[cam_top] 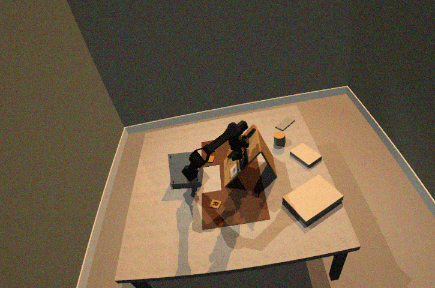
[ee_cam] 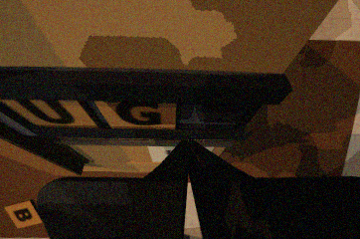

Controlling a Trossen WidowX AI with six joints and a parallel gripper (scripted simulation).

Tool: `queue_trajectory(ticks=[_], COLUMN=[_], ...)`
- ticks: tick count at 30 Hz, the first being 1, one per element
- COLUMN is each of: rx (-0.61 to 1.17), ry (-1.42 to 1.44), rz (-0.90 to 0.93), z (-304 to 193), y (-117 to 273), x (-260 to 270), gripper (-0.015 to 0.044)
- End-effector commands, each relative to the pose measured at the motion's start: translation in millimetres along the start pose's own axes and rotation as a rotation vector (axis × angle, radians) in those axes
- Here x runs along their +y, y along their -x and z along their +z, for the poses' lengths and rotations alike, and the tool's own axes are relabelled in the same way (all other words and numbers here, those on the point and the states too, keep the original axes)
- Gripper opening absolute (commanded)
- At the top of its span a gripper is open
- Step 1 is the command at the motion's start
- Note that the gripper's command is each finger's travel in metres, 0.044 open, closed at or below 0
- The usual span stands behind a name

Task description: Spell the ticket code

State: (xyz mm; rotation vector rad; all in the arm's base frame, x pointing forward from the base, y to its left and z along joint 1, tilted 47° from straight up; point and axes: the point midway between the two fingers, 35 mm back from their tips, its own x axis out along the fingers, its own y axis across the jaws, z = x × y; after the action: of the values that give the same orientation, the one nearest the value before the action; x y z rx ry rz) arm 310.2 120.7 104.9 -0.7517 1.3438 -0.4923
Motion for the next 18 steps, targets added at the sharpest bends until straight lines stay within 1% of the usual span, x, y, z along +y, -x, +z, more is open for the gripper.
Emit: queue_trajectory(ticks=[1,18], rx=[0.000,-0.001], ry=[0.001,0.001], rz=[0.002,0.002], z=[2.1,8.1], y=[-1.8,-7.8], x=[0.5,-0.4], gripper=[0.0000,0.0000])
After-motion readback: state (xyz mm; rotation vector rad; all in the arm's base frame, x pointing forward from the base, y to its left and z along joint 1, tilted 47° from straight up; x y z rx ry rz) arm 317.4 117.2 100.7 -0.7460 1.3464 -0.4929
